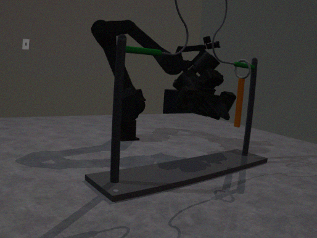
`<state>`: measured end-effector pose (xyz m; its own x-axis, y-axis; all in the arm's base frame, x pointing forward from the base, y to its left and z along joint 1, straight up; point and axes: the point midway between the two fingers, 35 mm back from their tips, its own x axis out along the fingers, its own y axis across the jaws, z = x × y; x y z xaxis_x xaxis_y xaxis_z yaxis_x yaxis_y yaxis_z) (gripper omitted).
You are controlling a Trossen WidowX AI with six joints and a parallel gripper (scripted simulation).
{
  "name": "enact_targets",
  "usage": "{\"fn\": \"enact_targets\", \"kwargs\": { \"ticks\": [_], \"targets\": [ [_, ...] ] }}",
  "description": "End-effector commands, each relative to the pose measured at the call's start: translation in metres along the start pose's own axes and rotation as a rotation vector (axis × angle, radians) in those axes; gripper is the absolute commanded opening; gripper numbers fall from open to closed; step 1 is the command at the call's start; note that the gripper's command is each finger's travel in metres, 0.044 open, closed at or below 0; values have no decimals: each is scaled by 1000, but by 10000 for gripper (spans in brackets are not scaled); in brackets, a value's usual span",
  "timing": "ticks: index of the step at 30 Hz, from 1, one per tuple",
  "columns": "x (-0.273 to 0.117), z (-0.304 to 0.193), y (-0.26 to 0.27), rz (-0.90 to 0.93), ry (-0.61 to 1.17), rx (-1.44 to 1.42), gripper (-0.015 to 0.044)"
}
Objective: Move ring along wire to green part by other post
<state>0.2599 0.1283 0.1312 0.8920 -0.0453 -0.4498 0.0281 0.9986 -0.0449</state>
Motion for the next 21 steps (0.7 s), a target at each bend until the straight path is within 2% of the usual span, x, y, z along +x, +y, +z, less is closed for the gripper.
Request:
{"fn": "enact_targets", "kwargs": {
  "ticks": [1,7,21],
  "targets": [
    [-13,3,1,1,-7,9,160],
    [-32,3,-2,0,-10,9,160],
    [-33,3,-2,0,-10,9,160]
  ]
}}
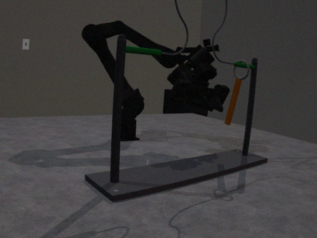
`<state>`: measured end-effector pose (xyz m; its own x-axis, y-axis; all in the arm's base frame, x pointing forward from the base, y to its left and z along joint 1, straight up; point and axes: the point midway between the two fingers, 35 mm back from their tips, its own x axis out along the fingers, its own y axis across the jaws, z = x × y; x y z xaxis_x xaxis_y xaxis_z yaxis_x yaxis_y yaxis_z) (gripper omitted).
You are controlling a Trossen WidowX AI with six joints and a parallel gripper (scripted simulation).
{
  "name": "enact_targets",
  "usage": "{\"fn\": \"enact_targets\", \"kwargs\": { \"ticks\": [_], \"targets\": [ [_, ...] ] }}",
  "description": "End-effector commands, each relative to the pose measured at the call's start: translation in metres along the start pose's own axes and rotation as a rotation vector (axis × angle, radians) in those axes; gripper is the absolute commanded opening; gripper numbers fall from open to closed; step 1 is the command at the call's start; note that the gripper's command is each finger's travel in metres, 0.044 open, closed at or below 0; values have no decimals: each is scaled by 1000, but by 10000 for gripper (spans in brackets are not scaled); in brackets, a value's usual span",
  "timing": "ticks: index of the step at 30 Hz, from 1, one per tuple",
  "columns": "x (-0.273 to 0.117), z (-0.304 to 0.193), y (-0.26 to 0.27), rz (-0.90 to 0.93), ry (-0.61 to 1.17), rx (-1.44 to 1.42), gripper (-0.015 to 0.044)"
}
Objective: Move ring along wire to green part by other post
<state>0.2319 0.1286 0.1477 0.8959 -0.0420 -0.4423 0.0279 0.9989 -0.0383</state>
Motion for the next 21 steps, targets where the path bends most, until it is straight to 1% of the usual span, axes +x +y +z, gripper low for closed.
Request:
{"fn": "enact_targets", "kwargs": {
  "ticks": [1,4,6,11,14,15,21],
  "targets": [
    [0,1,0,-3,-2,3,160],
    [0,1,0,-3,-2,3,160],
    [-6,-1,1,0,4,1,213],
    [-46,1,-2,2,-7,-3,344],
    [-47,2,-2,3,-8,-3,423],
    [-47,2,-2,3,-8,-3,440],
    [-47,2,-2,3,-8,-3,440]
  ]
}}
